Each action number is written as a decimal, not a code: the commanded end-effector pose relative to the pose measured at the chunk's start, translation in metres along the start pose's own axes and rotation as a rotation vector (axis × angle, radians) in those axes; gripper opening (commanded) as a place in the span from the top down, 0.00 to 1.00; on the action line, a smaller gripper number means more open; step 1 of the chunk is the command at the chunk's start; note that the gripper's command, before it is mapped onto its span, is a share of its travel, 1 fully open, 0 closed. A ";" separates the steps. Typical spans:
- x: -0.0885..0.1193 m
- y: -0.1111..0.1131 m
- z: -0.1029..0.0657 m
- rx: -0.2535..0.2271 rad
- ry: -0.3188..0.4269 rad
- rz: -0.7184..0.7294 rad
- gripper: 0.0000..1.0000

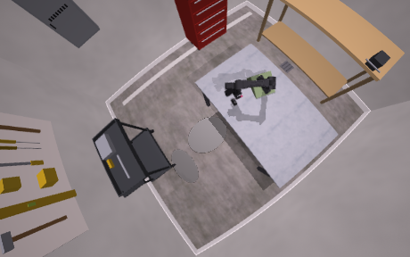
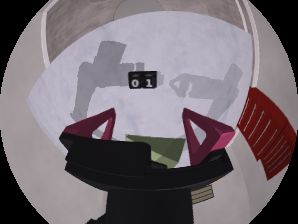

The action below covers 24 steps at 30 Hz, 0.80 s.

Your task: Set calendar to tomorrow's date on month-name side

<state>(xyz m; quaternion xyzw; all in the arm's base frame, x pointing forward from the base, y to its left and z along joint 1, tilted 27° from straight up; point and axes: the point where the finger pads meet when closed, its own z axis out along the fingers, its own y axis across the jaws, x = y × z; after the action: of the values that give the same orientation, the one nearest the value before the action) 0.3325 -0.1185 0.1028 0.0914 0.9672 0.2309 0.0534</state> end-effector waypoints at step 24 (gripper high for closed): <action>-0.003 -0.001 0.026 -0.001 -0.009 0.817 0.00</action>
<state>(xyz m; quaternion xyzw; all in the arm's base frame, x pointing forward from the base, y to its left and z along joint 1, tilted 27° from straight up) 0.3350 -0.1061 0.0802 0.4080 0.8813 0.2363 -0.0330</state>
